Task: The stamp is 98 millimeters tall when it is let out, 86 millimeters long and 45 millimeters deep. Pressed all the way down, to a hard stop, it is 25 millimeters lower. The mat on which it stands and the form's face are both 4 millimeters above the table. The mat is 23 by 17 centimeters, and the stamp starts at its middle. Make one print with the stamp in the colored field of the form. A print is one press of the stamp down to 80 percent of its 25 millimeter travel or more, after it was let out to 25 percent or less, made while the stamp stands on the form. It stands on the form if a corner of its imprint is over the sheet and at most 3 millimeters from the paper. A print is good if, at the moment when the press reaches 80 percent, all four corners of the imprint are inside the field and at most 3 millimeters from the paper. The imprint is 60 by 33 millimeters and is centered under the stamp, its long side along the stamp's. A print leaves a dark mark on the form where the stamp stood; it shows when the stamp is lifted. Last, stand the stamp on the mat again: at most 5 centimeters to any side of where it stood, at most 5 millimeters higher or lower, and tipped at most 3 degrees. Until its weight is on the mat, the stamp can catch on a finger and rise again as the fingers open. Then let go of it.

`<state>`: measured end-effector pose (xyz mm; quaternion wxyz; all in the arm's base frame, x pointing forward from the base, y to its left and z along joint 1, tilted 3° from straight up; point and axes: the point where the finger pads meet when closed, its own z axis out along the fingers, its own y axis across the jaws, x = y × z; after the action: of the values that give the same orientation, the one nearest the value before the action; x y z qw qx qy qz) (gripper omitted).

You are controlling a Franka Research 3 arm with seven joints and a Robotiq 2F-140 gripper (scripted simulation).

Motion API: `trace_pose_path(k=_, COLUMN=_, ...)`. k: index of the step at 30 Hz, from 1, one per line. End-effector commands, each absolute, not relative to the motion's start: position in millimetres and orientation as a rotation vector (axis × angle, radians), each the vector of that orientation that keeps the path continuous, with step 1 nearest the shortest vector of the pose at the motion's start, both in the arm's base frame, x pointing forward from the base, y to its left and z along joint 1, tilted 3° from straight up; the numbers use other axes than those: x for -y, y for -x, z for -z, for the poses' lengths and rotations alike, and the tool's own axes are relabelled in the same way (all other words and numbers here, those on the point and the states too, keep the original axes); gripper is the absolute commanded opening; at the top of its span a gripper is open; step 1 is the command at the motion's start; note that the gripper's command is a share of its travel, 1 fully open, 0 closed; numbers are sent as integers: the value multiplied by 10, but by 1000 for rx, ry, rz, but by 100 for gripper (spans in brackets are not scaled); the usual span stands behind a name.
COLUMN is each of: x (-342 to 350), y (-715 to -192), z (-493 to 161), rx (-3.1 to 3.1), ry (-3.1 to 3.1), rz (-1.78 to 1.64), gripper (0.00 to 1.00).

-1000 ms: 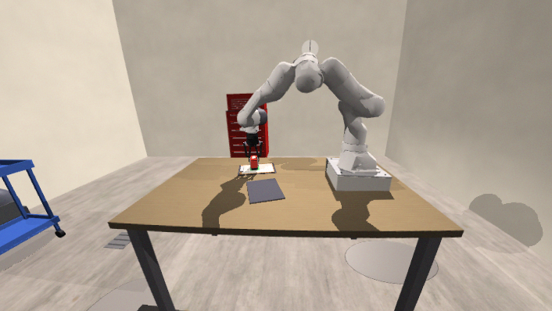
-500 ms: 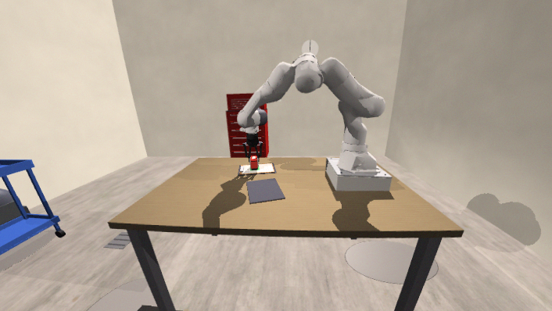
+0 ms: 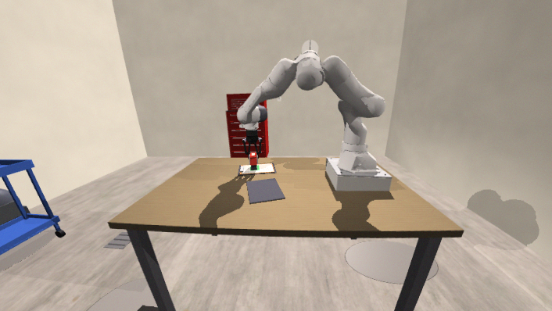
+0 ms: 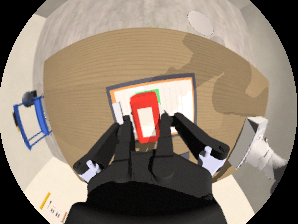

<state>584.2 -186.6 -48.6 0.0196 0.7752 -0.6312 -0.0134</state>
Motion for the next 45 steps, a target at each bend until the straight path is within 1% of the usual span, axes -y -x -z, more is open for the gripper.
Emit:
trace_pose_path(k=1, x=1857, y=-5815, z=452, rx=1958, ry=-2399, rz=52, gripper=17)
trace_pose_path(k=19, x=1856, y=-5815, z=439, rx=1958, ry=-2399, rz=52, gripper=17)
trace_pose_path(k=26, x=1843, y=-5808, z=86, rx=1958, ry=-2399, rz=52, gripper=17)
trace_pose_path(k=38, x=1820, y=-5808, z=64, rx=1958, ry=-2399, rz=52, gripper=17)
trace_pose_path(k=41, x=1562, y=-5805, z=52, rx=1967, ry=-2393, rz=47, gripper=17)
trace_pose_path(k=45, x=796, y=-5695, z=29, rx=1996, ry=-2373, rz=37, gripper=17)
